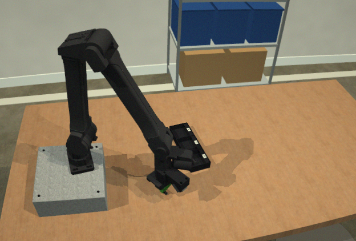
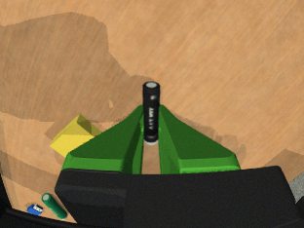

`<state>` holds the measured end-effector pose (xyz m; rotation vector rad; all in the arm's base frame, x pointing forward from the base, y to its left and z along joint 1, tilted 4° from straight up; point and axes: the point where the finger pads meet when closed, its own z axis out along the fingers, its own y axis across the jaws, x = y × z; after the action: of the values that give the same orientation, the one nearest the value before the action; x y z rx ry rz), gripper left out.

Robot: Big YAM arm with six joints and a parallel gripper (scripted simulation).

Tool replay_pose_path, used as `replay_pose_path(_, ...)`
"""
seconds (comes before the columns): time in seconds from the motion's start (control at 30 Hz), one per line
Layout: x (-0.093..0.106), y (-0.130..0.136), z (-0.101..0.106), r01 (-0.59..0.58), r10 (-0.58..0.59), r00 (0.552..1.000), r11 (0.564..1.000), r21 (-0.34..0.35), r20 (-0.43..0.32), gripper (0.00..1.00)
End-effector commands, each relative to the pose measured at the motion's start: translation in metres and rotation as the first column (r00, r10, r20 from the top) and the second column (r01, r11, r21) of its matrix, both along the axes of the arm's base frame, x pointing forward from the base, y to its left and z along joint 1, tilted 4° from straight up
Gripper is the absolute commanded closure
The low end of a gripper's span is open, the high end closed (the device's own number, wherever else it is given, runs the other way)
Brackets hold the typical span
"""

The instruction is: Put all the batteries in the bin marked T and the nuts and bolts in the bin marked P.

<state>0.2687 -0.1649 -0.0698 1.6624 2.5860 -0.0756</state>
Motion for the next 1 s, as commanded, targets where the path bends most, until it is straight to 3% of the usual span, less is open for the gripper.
replay_pose_path(0.0,-0.002,-0.002,0.005,-0.006,0.006,1.000,1.000,-0.004,0.009,0.96)
replay_pose_path(0.13,-0.002,0.001,0.016,-0.007,0.007,1.000,1.000,-0.003,0.009,0.96)
replay_pose_path(0.27,0.018,-0.006,0.040,-0.007,0.008,0.999,1.000,-0.022,0.043,0.96)
replay_pose_path(0.7,0.018,-0.004,0.080,0.002,0.000,0.999,1.000,-0.025,0.049,0.96)
replay_pose_path(0.97,0.009,-0.002,0.070,-0.002,0.002,1.000,1.000,-0.014,0.026,0.96)
